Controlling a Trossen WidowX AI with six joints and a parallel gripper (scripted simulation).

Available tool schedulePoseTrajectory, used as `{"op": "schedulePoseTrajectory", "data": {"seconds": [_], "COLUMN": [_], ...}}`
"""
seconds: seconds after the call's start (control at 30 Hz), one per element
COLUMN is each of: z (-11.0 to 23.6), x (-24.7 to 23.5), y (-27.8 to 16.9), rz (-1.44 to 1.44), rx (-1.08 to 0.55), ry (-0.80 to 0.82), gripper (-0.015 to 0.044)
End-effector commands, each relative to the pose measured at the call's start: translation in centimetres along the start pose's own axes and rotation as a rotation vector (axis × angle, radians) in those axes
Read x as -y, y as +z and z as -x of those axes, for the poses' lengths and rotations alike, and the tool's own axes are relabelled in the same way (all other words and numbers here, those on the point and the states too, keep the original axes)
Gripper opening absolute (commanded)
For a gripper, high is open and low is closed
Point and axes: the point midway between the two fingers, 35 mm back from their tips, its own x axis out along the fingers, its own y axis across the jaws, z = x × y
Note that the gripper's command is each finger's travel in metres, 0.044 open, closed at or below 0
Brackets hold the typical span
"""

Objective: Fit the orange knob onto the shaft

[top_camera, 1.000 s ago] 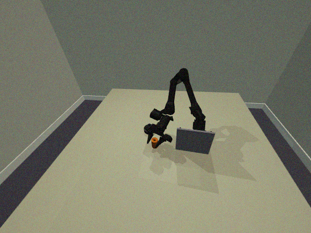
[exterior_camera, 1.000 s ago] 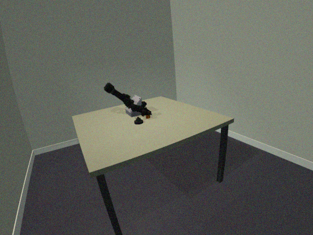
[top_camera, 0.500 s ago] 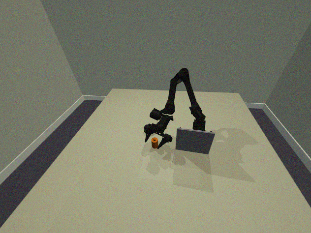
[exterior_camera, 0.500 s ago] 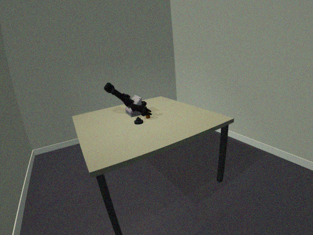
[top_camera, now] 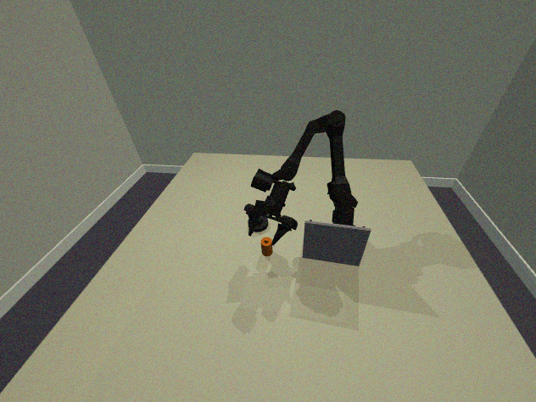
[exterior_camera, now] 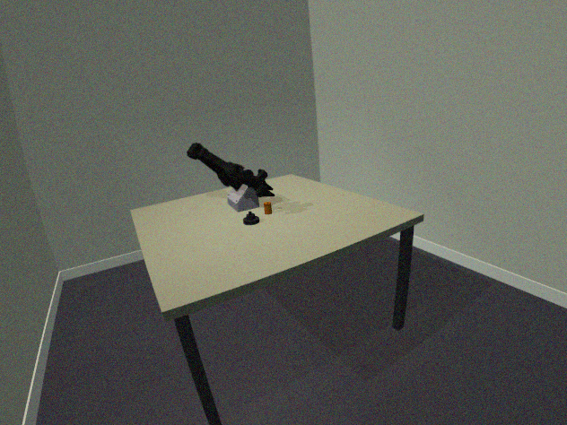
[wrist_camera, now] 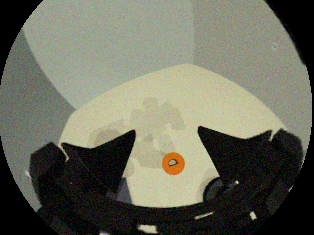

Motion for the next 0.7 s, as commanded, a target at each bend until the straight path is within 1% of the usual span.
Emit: {"op": "schedulePoseTrajectory", "data": {"seconds": [0.0, 0.13, 0.23, 0.3, 0.37, 0.67], "z": [-0.5, 0.1, 1.3, 2.2, 2.6, 2.6], "x": [-0.6, -0.9, -0.5, -0.1, 0.1, 0.1], "y": [-0.1, -0.1, 0.7, 1.5, 1.9, 1.9], "rz": [-0.071, -0.086, -0.050, -0.009, 0.009, 0.009], "rx": [-0.268, -0.583, -0.805, -0.923, -0.962, -0.962], "ry": [0.076, 0.069, -0.005, -0.076, -0.105, -0.105], "gripper": [0.0440, 0.0440, 0.0440, 0.0440, 0.0440, 0.0440]}}
